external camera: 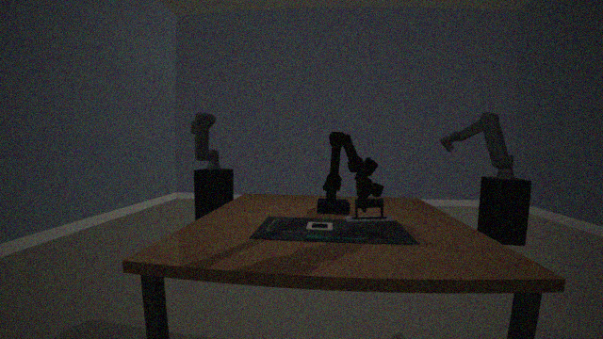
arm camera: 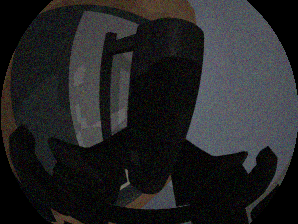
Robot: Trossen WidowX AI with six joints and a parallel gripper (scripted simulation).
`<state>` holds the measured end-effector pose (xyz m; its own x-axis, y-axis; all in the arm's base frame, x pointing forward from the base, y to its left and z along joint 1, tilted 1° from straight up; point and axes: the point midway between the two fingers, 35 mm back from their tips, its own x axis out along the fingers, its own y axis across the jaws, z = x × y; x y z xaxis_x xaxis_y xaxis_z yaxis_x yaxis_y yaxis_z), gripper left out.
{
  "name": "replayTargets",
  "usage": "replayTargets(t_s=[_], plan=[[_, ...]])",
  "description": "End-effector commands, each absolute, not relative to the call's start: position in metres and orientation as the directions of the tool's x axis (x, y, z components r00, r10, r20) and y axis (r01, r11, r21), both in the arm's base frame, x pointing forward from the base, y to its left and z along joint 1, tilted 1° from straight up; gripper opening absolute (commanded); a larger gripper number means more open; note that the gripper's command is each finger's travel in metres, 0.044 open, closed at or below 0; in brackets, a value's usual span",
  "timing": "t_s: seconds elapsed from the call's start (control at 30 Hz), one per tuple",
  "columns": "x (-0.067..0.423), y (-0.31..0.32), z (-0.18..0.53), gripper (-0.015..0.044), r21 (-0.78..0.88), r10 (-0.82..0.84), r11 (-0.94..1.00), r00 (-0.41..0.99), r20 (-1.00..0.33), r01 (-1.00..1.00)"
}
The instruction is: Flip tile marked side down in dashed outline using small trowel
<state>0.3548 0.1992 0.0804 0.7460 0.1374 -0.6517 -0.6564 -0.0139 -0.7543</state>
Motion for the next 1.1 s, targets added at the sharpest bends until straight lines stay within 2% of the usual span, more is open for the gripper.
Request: replayTargets(t_s=[0.0,0.23,1.07], plan=[[0.362,0.187,0.087,0.0000,-0.769,0.164,-0.001,0.758,-0.631,-0.640],[0.371,0.159,0.085,0.0000,-0.779,0.195,0.004,0.764,-0.615,-0.627],[0.367,0.155,0.059,0.0000,-0.779,0.195,0.003,0.764,-0.615,-0.628]])
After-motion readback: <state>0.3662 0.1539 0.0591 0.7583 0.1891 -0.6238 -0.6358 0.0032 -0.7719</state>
